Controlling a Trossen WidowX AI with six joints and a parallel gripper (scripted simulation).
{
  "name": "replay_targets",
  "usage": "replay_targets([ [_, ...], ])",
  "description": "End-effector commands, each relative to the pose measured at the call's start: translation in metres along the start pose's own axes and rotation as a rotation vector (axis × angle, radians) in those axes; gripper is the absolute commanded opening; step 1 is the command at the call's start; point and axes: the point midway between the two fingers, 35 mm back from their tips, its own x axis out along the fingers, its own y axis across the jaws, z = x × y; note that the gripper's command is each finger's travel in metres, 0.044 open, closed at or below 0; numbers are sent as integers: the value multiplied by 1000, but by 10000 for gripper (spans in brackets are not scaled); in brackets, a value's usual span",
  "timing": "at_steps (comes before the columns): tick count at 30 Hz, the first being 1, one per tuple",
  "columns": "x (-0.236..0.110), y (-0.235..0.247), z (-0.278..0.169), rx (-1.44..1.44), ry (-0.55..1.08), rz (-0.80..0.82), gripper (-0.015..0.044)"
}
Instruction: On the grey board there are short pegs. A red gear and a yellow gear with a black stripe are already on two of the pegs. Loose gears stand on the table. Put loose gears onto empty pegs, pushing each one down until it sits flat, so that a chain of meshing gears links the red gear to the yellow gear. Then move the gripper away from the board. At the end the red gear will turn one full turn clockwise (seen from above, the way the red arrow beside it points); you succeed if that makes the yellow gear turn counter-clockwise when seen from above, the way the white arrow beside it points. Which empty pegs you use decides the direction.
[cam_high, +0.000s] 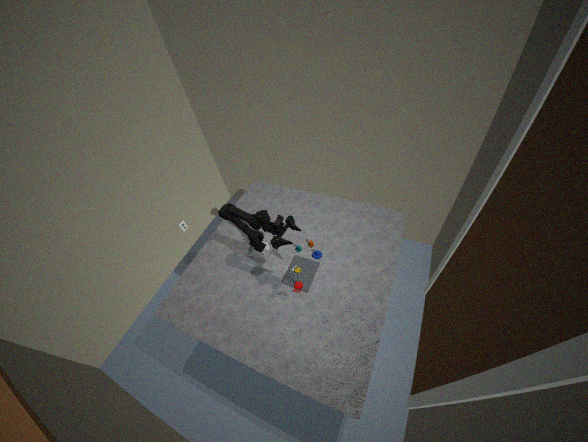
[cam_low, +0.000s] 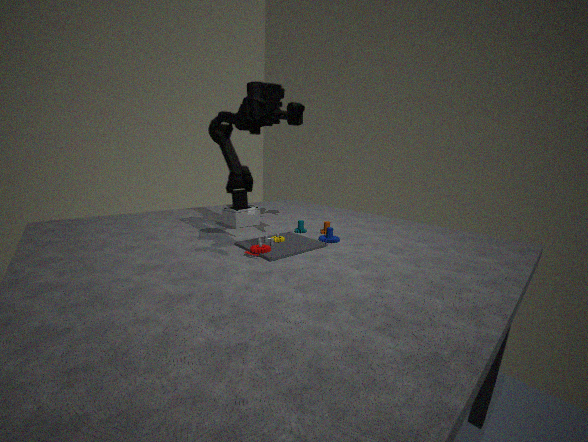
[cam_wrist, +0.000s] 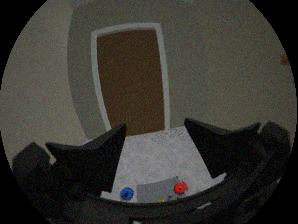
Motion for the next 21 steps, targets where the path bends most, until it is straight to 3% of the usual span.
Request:
replay_targets([
  [1, 2, 1, -2, 4, 12, 4, 426],
  [10, 43, 85, -109, 132, 601, 157, 440],
  [21, -11, 176, -240, 54, 1338, 123, 440],
])
